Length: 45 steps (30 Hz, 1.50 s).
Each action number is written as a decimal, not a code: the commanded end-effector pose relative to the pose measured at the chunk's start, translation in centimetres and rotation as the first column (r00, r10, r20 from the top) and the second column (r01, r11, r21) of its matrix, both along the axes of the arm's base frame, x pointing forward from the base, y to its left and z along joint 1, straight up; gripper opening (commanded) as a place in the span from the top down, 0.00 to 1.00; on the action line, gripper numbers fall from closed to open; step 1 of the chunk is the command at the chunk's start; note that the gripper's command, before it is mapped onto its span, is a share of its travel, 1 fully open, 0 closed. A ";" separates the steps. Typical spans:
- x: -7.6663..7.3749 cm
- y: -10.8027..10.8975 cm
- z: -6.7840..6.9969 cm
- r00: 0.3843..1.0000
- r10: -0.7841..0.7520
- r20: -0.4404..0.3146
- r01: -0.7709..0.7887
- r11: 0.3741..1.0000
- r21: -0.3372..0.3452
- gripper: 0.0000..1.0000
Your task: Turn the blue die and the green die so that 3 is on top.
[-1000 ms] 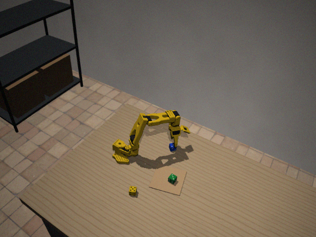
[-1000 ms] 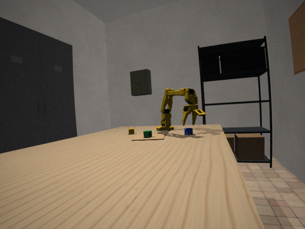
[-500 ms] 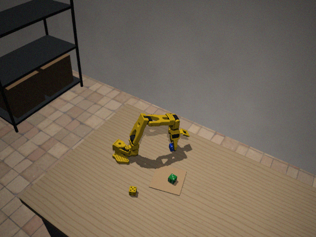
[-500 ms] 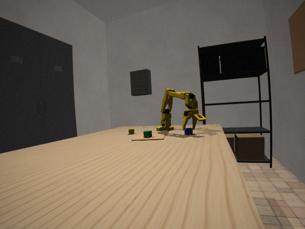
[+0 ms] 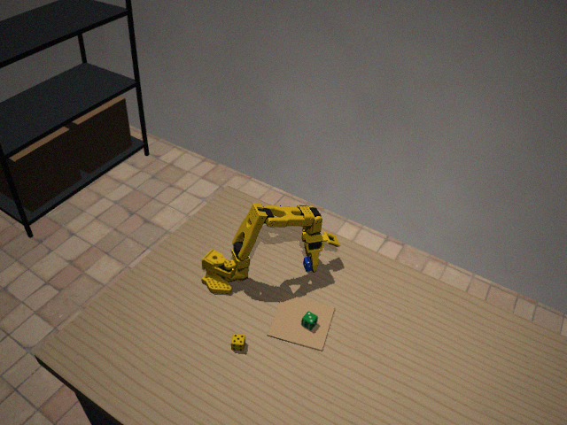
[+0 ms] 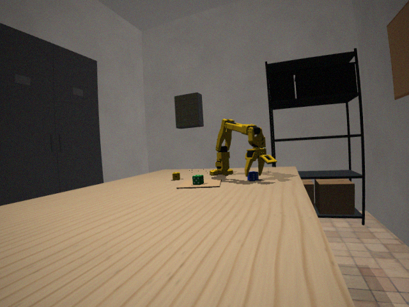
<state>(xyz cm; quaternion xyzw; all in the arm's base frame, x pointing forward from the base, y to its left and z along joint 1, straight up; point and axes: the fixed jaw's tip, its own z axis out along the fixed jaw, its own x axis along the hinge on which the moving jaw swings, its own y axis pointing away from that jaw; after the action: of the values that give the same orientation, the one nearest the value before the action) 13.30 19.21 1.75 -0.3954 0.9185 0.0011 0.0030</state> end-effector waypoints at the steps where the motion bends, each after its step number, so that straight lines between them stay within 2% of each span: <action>1: 0.1 0.4 0.5 1.000 0.001 0.019 -0.002 1.000 0.028 0.65; 15: 0.3 0.3 0.5 1.000 0.001 0.019 -0.002 1.000 0.027 0.69; 30: 0.7 -0.2 0.5 1.000 0.001 0.020 -0.002 1.000 0.027 0.80; 45: 0.9 -0.3 0.5 1.000 0.001 0.020 -0.002 1.000 0.027 0.84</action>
<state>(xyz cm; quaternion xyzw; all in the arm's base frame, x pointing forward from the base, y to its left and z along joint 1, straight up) 13.76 18.63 1.59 -0.3974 0.9176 -0.0006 -0.0006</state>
